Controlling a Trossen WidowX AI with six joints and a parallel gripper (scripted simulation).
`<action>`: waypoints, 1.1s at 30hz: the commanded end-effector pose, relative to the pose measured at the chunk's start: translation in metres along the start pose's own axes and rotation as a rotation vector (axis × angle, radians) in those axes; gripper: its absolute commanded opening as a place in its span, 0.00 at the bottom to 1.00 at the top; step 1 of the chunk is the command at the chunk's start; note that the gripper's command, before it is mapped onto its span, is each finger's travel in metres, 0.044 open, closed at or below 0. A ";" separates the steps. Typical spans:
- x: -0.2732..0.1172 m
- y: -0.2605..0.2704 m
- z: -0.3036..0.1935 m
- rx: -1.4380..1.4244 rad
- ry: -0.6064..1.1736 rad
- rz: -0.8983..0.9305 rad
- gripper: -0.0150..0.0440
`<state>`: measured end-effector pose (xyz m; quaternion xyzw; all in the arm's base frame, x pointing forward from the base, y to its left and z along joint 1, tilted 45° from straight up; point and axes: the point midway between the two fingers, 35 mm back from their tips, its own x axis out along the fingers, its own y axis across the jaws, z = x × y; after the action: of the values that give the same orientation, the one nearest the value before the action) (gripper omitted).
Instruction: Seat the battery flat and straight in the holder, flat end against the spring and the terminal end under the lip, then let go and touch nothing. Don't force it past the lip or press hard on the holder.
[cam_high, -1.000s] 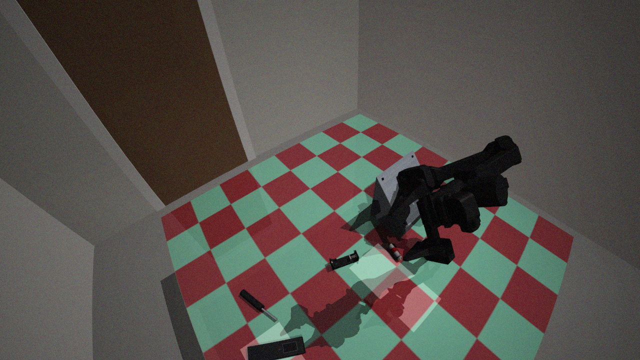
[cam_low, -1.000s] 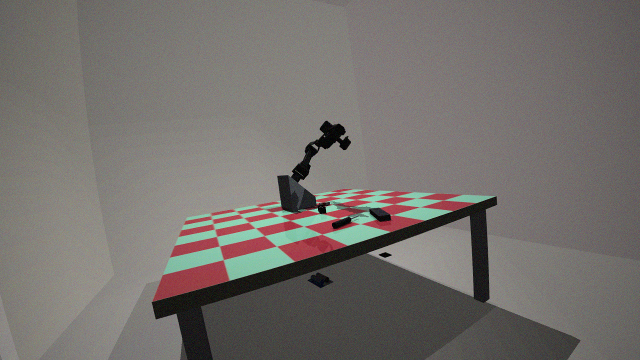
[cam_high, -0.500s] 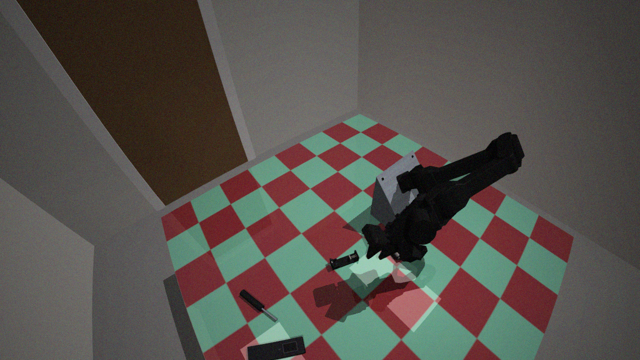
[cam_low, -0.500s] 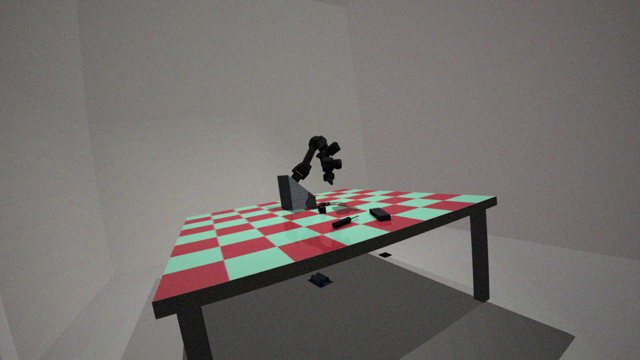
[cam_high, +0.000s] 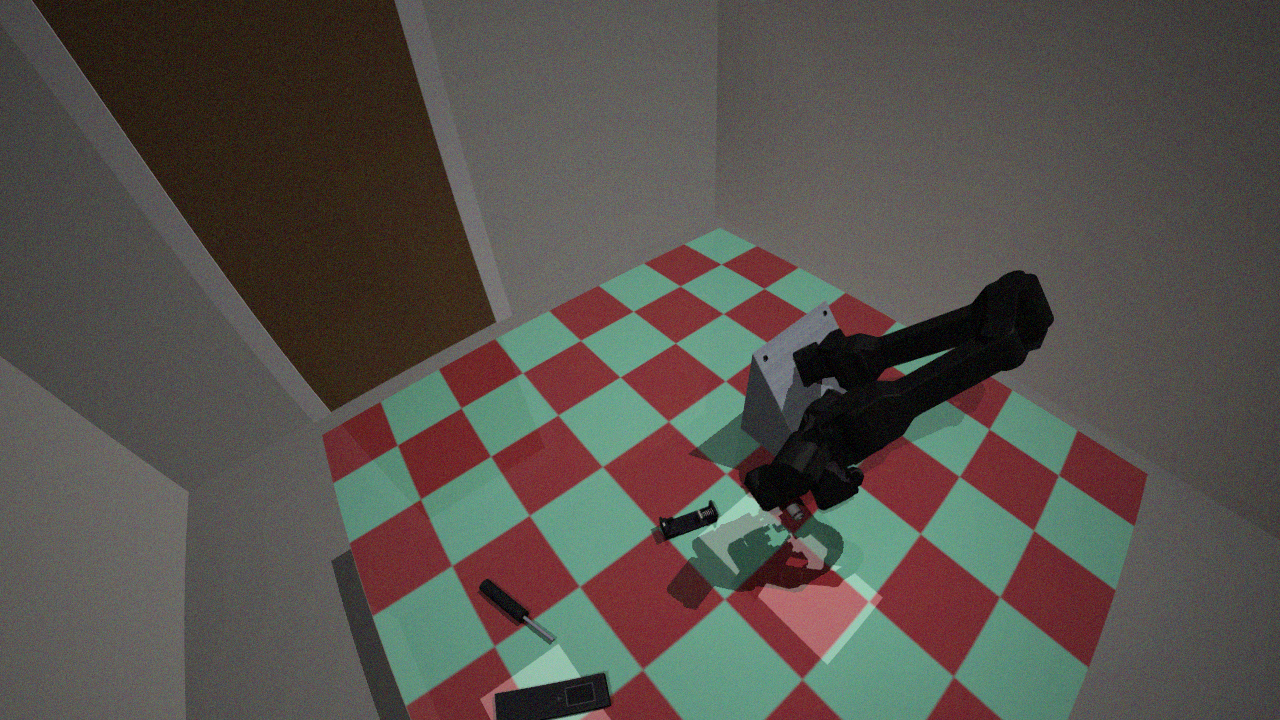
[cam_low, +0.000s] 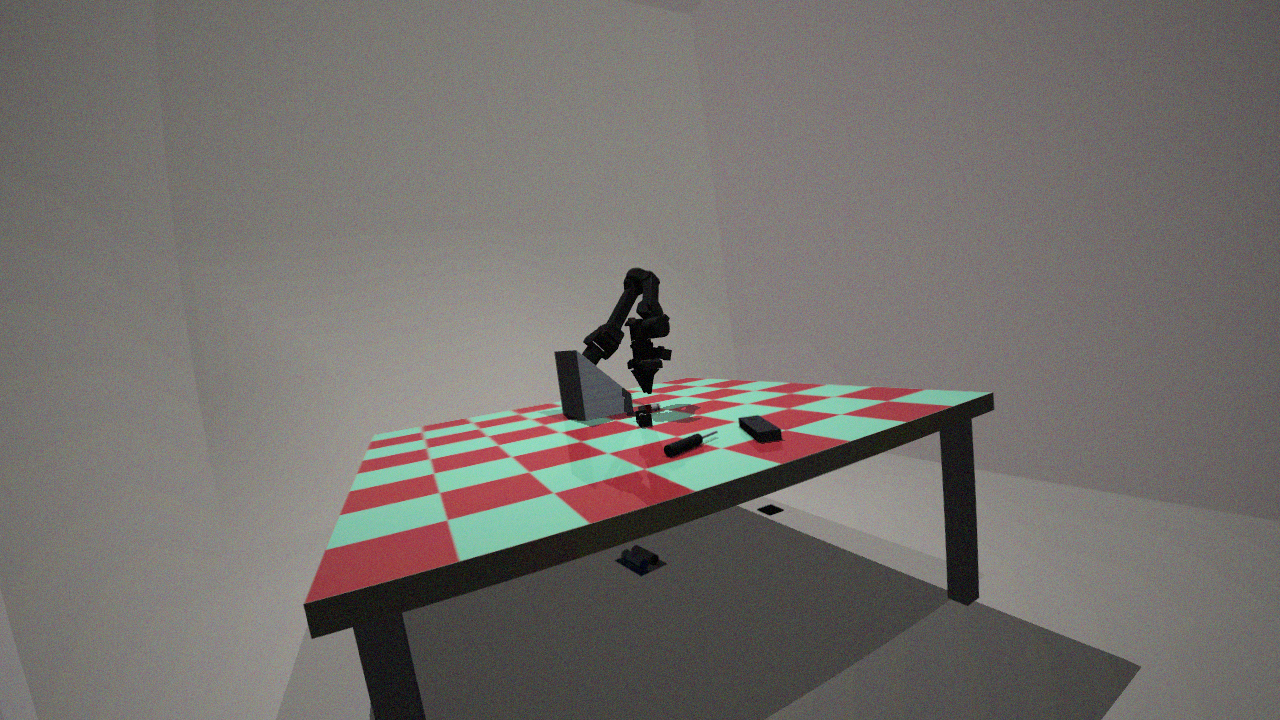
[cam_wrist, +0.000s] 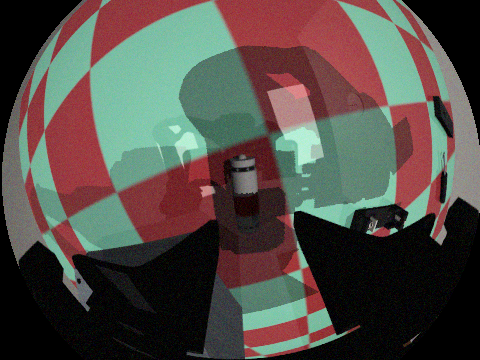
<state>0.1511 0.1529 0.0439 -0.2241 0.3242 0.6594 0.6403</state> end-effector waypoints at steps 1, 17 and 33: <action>0.003 0.003 0.000 -0.003 -0.004 0.017 0.63; 0.029 0.002 -0.001 -0.004 -0.001 0.017 0.63; 0.051 0.005 0.000 -0.003 -0.006 0.018 0.63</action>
<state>0.1442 0.1875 0.0117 -0.2202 0.3201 0.6673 0.6354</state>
